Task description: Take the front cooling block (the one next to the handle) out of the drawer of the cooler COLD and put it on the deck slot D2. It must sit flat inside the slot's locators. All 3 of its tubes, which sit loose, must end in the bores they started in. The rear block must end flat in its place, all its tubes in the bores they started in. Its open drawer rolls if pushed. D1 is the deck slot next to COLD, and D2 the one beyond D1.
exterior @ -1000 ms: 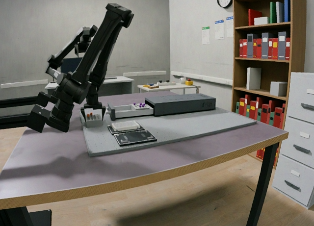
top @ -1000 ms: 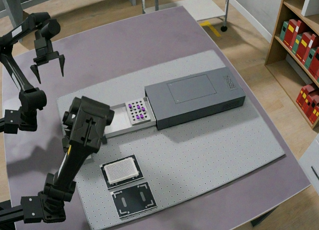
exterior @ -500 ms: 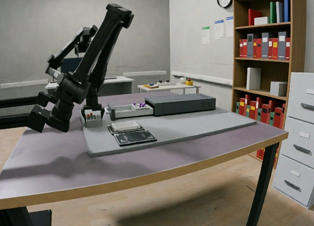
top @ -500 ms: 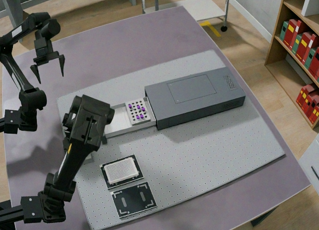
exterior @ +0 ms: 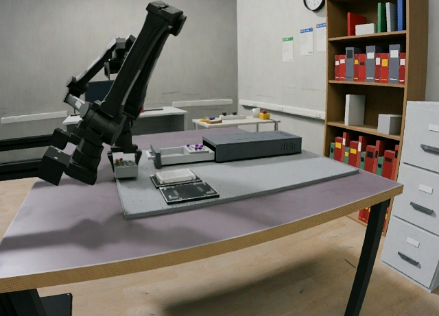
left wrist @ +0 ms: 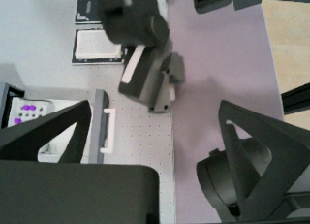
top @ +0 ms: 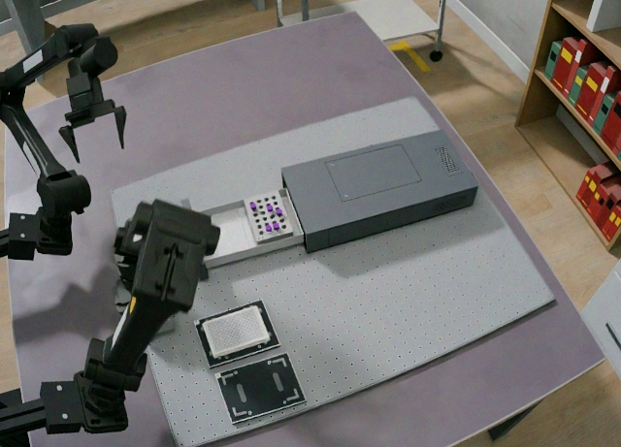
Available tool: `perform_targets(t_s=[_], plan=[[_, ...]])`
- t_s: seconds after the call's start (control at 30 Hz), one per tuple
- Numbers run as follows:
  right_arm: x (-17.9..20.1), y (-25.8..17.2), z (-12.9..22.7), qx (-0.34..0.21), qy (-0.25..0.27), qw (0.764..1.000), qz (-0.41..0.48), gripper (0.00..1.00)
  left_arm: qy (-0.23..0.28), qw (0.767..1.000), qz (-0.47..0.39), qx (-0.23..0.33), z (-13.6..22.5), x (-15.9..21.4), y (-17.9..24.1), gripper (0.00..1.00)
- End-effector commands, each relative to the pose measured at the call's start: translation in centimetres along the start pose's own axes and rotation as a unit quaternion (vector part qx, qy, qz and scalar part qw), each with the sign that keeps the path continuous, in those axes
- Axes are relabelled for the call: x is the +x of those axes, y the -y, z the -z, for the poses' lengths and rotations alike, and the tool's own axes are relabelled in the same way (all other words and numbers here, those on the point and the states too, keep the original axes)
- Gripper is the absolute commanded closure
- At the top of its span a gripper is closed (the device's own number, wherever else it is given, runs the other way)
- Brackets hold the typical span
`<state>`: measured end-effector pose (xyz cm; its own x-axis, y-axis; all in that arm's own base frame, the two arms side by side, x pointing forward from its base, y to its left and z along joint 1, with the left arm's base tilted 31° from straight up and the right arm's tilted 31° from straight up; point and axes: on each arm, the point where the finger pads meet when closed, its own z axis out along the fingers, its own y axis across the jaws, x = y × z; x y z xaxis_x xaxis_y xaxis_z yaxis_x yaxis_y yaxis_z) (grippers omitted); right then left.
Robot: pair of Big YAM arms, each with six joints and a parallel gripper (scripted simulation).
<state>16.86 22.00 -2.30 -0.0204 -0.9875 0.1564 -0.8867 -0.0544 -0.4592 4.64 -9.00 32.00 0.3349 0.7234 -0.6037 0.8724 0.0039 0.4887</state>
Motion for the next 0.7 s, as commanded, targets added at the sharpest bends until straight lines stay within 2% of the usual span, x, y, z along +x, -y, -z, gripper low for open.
perform_targets(t_s=[0.0,0.27,0.67], plan=[[-1.3,-0.3,6.9,0.007,0.051,0.999,-0.003,0.16,0.022,0.999,0.008,-0.024,2.3,-1.2,-1.1,0.00],[-1.4,0.9,11.4,0.011,0.064,0.997,-0.046,0.16,0.022,0.999,0.008,-0.024,2.3,-1.2,-1.1,0.00],[5.5,4.7,10.1,0.005,0.055,0.973,-0.223,0.16,0.022,0.999,0.008,-0.024,2.3,-1.2,-1.1,0.00]])
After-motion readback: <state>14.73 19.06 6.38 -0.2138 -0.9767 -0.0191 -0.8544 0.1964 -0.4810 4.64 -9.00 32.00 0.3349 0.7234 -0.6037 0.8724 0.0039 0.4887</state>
